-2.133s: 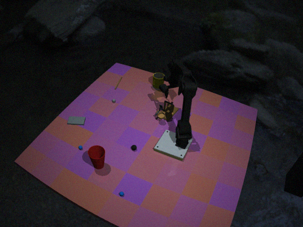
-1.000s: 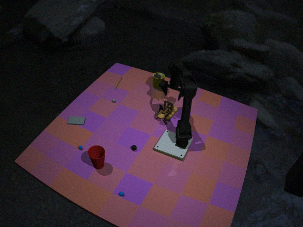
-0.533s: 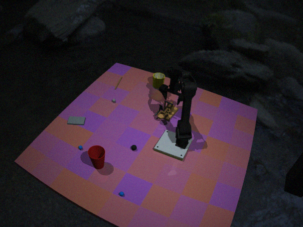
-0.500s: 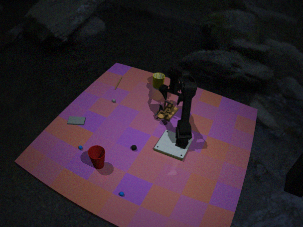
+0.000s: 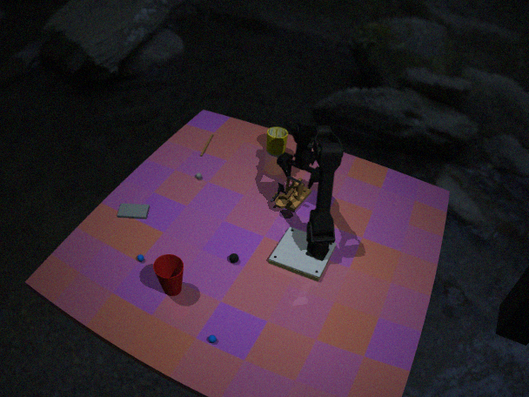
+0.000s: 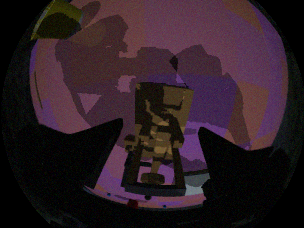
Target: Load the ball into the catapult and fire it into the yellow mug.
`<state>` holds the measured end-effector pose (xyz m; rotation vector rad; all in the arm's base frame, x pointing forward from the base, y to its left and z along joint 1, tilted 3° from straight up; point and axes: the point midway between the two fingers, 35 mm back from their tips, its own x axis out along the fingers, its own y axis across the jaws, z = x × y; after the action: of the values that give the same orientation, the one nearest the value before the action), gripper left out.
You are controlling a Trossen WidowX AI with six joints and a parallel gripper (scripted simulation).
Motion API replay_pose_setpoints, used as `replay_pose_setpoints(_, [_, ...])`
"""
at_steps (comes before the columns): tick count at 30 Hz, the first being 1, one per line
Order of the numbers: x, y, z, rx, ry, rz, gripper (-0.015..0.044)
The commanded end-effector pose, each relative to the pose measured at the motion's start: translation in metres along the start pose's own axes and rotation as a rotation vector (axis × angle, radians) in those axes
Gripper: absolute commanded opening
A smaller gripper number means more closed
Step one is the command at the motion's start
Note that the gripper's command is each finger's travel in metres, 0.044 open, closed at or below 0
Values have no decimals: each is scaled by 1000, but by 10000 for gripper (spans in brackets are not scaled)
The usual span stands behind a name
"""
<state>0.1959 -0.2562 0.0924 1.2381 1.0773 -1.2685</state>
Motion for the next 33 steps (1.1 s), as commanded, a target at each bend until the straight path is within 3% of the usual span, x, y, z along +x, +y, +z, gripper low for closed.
replay_pose_setpoints(1, [9, 0, -1, 4, 4, 0, 440])
replay_pose_setpoints(12, [22, -1, -1, 4, 4, 0, 440])
replay_pose_setpoints(24, [18, -1, -1, 1, 2, -2, 125])
replay_pose_setpoints(29, [18, -1, -1, 1, 2, -2, 92])
replay_pose_setpoints(33, [-20, 0, 0, 1, 2, -1, 0])
